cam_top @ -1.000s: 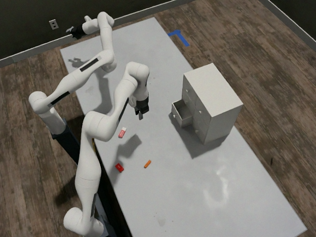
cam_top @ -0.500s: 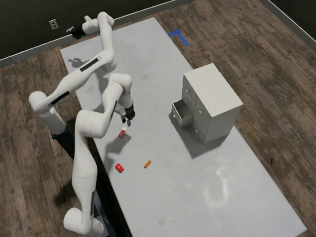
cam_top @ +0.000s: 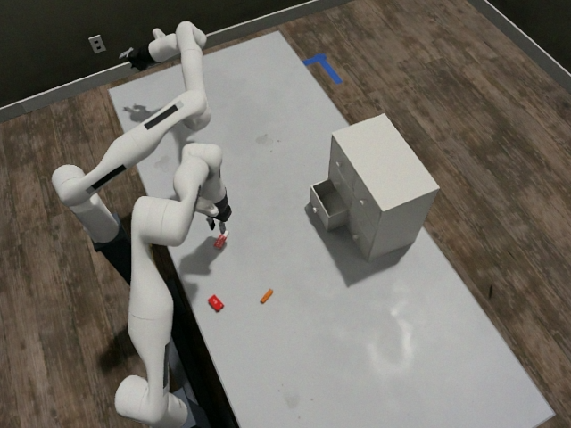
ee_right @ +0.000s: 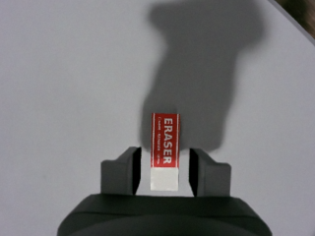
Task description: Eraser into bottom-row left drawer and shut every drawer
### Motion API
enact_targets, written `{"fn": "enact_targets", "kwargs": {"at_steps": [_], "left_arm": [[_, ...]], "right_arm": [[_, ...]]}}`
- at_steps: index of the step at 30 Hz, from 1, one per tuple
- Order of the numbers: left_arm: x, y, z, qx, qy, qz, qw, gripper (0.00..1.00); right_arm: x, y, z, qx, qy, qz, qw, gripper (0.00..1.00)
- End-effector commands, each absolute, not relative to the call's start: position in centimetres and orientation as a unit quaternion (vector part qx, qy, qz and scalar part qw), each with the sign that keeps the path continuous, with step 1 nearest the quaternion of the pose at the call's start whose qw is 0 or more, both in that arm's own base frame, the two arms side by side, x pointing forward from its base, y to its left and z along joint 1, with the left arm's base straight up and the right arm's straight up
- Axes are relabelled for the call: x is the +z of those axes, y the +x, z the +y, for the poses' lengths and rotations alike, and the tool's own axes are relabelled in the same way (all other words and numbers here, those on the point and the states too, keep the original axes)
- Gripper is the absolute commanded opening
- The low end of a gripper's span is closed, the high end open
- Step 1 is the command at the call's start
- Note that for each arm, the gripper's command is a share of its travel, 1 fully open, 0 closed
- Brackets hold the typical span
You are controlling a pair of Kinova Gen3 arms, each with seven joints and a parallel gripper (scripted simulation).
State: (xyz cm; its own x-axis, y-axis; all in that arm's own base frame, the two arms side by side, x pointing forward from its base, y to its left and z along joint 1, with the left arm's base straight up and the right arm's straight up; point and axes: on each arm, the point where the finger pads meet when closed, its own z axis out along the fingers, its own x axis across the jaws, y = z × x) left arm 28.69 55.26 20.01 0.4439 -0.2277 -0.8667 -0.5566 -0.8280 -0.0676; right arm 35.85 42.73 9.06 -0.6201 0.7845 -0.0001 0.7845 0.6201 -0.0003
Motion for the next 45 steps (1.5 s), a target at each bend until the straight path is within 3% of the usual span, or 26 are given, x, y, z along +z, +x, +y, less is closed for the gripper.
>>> {"fn": "enact_targets", "kwargs": {"at_steps": [1,9,10,45], "left_arm": [[20.16,28.69,55.28,0.471,-0.832,0.235,0.175,1.00],[20.16,28.69,55.28,0.471,-0.832,0.235,0.175,1.00],[20.16,28.69,55.28,0.471,-0.832,0.235,0.175,1.00],[20.16,28.69,55.28,0.471,-0.832,0.235,0.175,1.00]], "right_arm": [[9.15,35.87,42.79,-0.001,-0.435,-0.900,0.000,0.67],[9.15,35.87,42.79,-0.001,-0.435,-0.900,0.000,0.67],[9.15,35.87,42.79,-0.001,-0.435,-0.900,0.000,0.75],[9.14,35.87,42.79,-0.001,-0.435,-0.900,0.000,0.75]]}}
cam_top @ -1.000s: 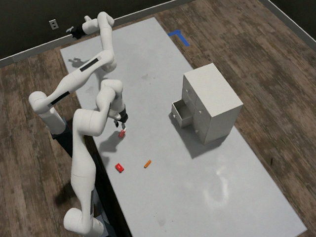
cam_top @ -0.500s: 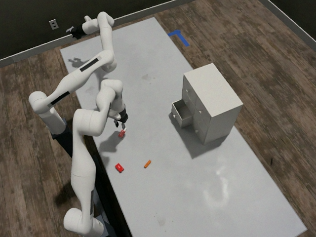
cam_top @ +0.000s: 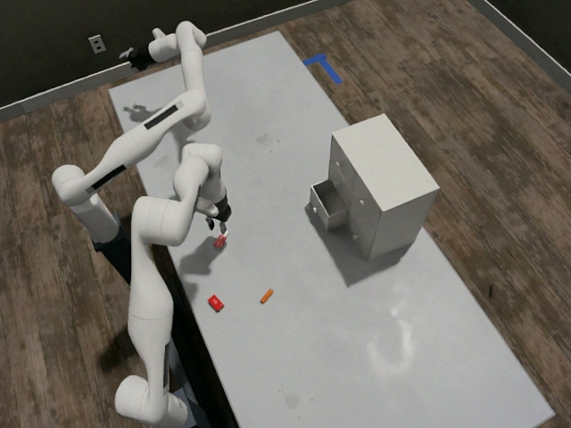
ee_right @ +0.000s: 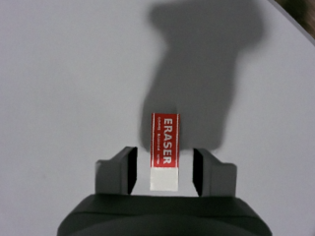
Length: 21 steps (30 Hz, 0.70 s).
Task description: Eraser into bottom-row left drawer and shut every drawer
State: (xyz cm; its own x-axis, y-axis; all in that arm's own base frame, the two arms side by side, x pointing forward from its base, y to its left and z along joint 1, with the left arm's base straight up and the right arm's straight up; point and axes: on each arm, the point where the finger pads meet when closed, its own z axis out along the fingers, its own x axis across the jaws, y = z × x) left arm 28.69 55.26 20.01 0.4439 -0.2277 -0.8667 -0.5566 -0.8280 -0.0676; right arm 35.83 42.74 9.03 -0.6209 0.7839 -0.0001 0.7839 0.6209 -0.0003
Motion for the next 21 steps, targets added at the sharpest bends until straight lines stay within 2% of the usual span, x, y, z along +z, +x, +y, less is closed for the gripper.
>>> {"fn": "enact_targets", "kwargs": {"at_steps": [1,21], "left_arm": [[20.2,28.7,55.3,0.471,-0.832,0.235,0.175,1.00],[20.2,28.7,55.3,0.471,-0.832,0.235,0.175,1.00]], "right_arm": [[9.1,35.9,42.8,-0.001,-0.435,-0.900,0.000,0.75],[6.3,35.9,42.8,-0.001,-0.435,-0.900,0.000,0.75]]}}
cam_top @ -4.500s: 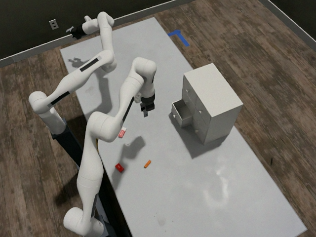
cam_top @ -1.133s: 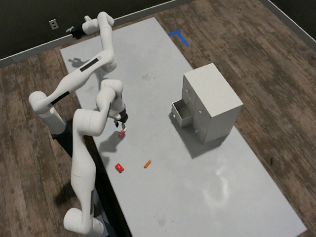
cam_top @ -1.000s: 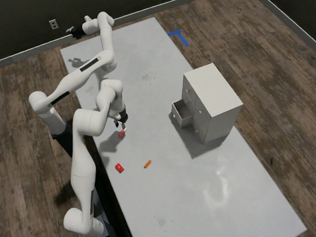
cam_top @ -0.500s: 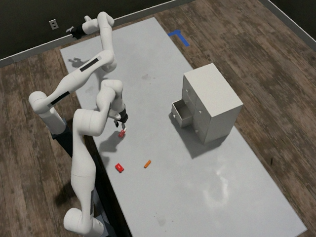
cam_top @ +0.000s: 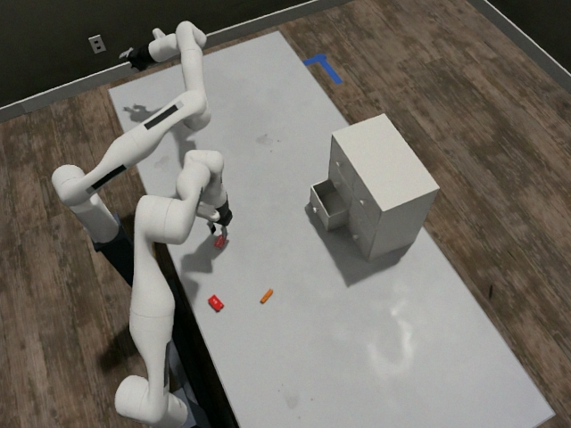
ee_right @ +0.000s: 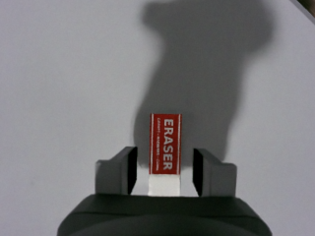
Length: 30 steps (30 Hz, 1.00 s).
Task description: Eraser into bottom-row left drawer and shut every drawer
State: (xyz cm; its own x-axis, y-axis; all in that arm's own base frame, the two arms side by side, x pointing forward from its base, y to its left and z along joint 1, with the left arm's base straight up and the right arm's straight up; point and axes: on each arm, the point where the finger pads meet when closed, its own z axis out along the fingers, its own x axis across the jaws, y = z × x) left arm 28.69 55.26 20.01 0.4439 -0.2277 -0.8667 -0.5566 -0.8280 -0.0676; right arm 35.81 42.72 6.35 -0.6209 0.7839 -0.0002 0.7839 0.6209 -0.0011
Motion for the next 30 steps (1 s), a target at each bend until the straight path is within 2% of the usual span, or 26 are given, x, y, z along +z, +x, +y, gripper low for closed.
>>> {"fn": "enact_targets", "kwargs": {"at_steps": [1,30], "left_arm": [[20.2,28.7,55.3,0.471,-0.832,0.235,0.175,1.00],[20.2,28.7,55.3,0.471,-0.832,0.235,0.175,1.00]], "right_arm": [[6.1,35.9,42.8,-0.001,-0.435,-0.900,0.000,0.75],[3.9,35.9,42.8,-0.001,-0.435,-0.900,0.000,0.75]]}}
